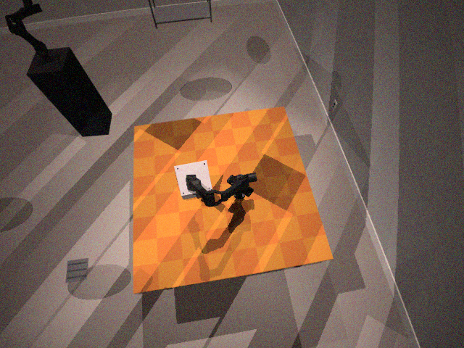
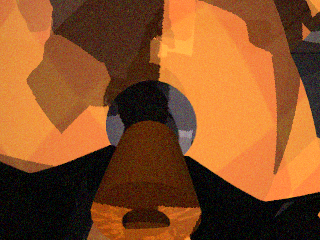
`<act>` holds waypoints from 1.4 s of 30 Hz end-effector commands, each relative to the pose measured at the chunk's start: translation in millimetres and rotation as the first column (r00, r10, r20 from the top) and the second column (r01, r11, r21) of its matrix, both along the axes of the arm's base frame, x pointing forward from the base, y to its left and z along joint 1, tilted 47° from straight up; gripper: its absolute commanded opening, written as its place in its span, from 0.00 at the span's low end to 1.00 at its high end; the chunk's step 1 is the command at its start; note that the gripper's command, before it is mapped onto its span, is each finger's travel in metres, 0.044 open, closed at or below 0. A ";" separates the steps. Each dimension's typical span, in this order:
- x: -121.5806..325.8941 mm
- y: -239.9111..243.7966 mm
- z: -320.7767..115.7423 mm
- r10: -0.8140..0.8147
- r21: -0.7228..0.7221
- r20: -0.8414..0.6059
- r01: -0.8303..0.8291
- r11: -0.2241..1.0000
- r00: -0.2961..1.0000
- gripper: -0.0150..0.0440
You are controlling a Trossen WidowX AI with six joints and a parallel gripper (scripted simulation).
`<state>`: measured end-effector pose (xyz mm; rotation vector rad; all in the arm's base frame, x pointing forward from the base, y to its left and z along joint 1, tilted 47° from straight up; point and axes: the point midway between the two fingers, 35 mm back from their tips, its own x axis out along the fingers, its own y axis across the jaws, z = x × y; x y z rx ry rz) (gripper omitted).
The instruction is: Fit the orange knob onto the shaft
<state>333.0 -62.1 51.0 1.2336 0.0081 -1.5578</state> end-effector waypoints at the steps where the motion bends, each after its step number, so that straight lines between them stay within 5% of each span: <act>1: 0.5 0.4 -1.0 -0.003 0.000 0.006 0.003 1.000 1.000 0.25; 42: 0.8 -9.0 -10.6 -0.005 0.000 0.009 0.005 1.000 1.000 0.25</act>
